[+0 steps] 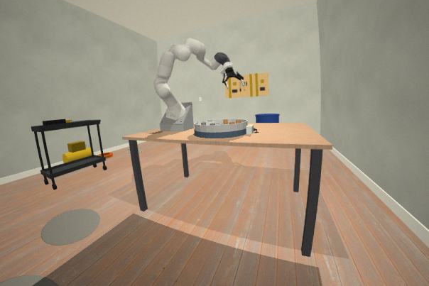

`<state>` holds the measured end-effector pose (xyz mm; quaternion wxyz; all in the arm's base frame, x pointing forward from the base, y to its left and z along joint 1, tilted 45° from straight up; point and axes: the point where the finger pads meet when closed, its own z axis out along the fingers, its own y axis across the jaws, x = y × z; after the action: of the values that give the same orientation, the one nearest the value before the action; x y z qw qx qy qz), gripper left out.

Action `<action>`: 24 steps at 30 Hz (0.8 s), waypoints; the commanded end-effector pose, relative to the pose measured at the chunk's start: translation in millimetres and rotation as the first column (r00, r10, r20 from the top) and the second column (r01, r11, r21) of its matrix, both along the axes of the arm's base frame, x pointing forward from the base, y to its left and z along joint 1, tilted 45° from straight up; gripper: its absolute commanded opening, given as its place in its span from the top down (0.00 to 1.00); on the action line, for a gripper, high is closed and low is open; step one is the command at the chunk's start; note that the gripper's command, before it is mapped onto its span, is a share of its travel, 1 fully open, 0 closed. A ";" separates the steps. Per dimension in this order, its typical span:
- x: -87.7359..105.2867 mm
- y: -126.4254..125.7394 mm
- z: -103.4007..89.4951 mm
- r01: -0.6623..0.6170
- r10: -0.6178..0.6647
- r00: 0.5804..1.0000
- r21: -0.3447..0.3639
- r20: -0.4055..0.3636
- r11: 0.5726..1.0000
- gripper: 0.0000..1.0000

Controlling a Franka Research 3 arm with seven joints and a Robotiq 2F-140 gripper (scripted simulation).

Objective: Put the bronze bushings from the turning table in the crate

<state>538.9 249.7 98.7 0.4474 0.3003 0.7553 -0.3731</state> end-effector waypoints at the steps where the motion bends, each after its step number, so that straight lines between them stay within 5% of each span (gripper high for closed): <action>1: 0.0 0.1 0.1 0.000 0.000 1.000 0.000 0.000 1.000 0.00; 19: -0.2 -0.9 0.4 0.002 -0.002 1.000 0.003 0.003 1.000 0.00; 24: -10.3 -31.5 8.8 0.080 -0.089 0.992 0.105 0.087 0.991 0.00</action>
<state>531.5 235.5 102.7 0.4424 0.3158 0.7533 -0.3703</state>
